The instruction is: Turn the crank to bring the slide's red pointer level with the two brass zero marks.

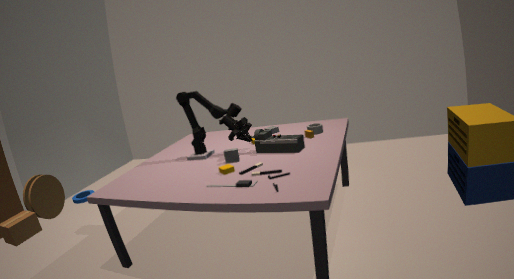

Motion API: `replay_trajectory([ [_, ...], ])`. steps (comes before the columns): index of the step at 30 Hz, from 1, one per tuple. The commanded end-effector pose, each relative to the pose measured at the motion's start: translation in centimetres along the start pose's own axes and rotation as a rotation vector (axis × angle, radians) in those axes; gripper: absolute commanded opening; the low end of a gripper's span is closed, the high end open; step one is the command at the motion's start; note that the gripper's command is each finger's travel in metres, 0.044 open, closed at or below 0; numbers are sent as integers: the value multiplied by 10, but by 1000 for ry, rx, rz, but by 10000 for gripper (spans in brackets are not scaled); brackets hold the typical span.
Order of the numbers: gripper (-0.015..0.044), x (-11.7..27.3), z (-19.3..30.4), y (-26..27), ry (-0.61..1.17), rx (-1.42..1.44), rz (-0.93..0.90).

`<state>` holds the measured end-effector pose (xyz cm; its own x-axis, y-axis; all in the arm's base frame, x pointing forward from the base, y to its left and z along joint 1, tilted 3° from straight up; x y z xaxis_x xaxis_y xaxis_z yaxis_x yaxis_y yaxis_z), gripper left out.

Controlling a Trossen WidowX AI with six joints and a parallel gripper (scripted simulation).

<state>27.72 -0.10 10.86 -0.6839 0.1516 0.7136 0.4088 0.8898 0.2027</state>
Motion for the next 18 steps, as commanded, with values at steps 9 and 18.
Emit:
replay_trajectory([
  [9, 0, -13, 13, 1, 11, 2, 9],
  [18, 0, -19, 20, 8, 12, 2, 9],
])
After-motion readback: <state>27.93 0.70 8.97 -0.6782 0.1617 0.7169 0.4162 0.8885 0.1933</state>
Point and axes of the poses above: the point midway between the two fingers, 35 mm back from their tips, its own x axis back along the fingers, its own y axis across the jaws, z = x × y, the point moved 6 cm from there along x, back along the fingers, and after that the axes turned 13 degrees about -x, right-handed, at the moved point
